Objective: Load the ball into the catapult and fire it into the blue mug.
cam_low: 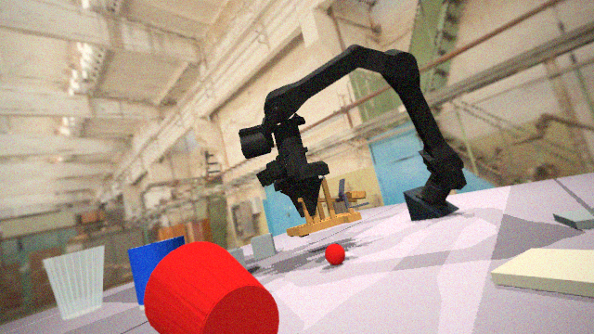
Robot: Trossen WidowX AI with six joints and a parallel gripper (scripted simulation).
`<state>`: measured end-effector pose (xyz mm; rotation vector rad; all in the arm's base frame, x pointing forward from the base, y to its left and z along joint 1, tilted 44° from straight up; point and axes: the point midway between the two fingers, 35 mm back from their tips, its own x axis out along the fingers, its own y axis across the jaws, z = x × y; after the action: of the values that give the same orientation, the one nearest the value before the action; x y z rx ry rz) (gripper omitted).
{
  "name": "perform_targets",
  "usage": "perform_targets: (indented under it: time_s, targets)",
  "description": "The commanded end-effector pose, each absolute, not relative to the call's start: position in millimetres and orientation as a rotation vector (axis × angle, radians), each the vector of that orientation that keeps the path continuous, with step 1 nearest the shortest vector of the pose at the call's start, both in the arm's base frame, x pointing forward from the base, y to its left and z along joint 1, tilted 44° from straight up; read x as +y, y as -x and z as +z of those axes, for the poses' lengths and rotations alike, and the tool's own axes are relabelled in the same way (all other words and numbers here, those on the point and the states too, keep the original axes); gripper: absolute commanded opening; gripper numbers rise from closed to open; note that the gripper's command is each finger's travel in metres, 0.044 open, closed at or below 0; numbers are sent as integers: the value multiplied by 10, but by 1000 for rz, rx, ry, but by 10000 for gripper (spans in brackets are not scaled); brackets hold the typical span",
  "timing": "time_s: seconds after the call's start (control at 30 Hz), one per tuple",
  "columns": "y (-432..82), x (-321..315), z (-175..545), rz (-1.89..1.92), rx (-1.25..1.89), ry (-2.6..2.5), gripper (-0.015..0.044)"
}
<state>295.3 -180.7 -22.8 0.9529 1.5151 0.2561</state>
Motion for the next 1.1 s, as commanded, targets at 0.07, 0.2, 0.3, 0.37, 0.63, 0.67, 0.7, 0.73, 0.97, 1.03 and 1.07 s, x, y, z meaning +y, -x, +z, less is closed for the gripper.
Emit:
perform_targets:
  time_s: [0.07,0.2,0.3,0.37,0.63,0.67,0.7,0.73,0.97,1.03,1.07]
  targets:
    - [-2942,-1881,-235,220,1516,-978,0]
    - [-2944,-1875,-243,220,1516,-978,0]
    - [-2951,-1848,-276,220,1516,-978,0]
    - [-2957,-1827,-302,220,1516,-978,0]
    - [-2975,-1743,-402,220,1516,-978,0]
    - [-2977,-1732,-414,220,1516,-978,0]
    - [-2979,-1721,-426,220,1516,-978,0]
    - [-2981,-1710,-438,220,1516,-978,0]
    - [-2991,-1633,-522,220,1516,-979,0]
    - [-2994,-1611,-546,221,1516,-979,0]
    - [-2995,-1600,-558,221,1516,-979,0]
